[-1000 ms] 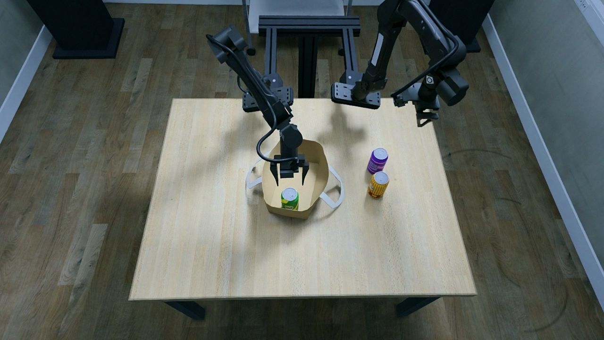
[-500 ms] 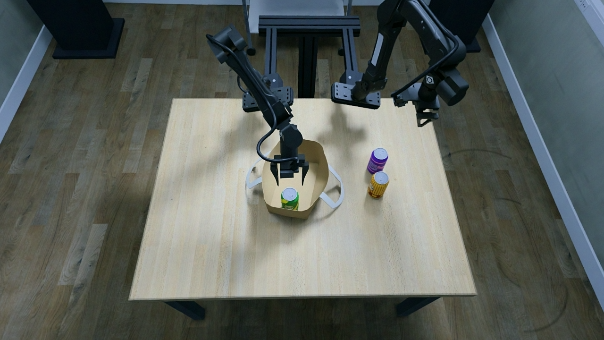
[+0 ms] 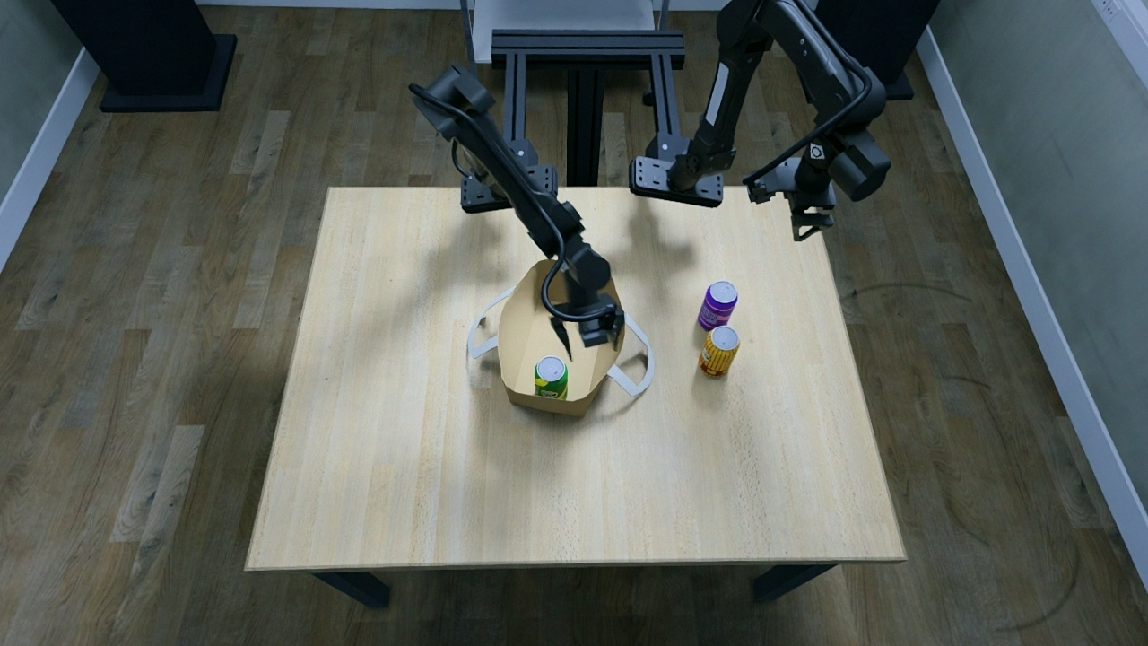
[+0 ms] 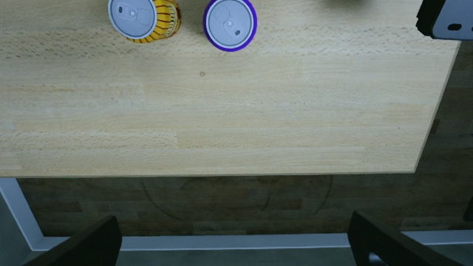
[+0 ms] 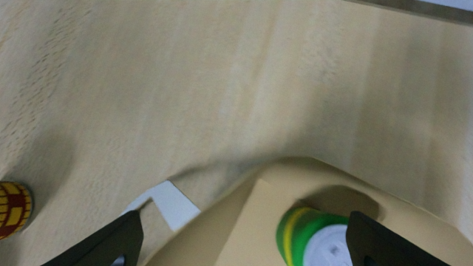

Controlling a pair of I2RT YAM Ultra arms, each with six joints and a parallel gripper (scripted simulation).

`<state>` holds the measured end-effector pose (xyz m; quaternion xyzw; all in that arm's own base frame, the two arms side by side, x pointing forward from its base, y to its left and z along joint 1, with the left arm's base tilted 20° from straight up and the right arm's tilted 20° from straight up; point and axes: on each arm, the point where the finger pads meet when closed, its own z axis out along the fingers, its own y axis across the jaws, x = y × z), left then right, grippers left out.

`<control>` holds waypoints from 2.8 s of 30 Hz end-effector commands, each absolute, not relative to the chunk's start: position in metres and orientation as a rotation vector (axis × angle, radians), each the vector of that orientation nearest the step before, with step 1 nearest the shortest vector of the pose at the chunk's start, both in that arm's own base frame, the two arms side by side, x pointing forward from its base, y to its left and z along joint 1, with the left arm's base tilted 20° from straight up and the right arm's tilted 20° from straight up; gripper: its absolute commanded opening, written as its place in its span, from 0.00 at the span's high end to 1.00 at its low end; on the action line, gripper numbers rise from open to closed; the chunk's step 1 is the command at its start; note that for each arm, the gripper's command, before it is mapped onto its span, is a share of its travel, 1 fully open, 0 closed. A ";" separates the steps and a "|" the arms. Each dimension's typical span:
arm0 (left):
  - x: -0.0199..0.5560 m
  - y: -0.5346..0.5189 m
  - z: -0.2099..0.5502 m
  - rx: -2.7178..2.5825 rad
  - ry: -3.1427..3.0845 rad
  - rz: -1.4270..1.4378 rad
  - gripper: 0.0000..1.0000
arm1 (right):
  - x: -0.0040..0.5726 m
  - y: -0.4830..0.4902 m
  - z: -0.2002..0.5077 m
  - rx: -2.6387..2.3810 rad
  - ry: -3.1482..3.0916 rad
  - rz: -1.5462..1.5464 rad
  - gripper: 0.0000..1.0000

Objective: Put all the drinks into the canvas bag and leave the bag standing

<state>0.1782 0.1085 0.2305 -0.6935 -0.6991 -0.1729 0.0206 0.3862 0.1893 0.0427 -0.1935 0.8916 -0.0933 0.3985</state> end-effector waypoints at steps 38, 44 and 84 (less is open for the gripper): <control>0.178 0.104 0.239 -2.173 -2.172 -0.569 0.00 | 0.321 0.455 -0.076 -1.470 2.046 0.042 0.16; 0.178 0.104 0.239 -2.173 -2.172 -0.569 0.00 | 0.316 0.455 -0.086 -1.479 2.055 0.046 0.16; 0.178 0.104 0.239 -2.173 -2.172 -0.569 0.00 | 0.317 0.428 -0.145 -1.516 2.087 0.016 0.16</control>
